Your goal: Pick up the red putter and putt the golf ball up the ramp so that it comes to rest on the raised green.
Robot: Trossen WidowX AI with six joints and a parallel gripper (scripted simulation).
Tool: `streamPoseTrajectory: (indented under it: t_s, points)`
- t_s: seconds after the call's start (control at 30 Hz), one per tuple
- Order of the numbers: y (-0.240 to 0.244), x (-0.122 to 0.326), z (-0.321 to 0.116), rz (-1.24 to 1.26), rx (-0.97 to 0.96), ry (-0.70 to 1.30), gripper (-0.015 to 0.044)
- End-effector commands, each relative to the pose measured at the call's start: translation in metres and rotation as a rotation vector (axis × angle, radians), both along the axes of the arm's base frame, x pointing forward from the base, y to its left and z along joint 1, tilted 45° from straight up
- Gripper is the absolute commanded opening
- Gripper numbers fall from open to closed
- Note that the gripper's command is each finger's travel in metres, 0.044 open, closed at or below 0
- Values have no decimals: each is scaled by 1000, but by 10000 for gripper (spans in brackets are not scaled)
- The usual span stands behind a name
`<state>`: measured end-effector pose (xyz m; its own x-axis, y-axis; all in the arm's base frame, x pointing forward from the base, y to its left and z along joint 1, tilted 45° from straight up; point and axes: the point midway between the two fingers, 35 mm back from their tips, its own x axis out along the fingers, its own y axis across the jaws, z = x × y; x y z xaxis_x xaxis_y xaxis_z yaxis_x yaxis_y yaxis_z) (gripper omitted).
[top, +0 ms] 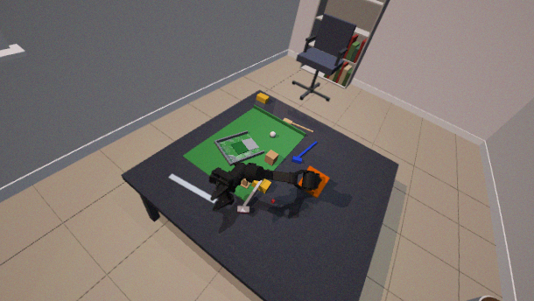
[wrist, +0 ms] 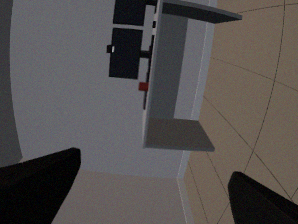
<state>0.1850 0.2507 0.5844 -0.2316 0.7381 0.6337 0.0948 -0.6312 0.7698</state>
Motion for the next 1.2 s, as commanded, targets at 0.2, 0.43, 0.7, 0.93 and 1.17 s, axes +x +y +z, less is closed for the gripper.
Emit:
streamPoseTrajectory:
  t_s: [0.2,0.43,0.7,0.93,1.17]
  points:
    - [21,45,-26,-344,-103,-133,440]
    - [37,87,-83,-663,-347,-401,440]
    - [39,102,-132,-771,-547,-647,440]
    - [36,105,-171,-781,-690,-858,440]
    - [28,100,-211,-728,-809,-1085,440]
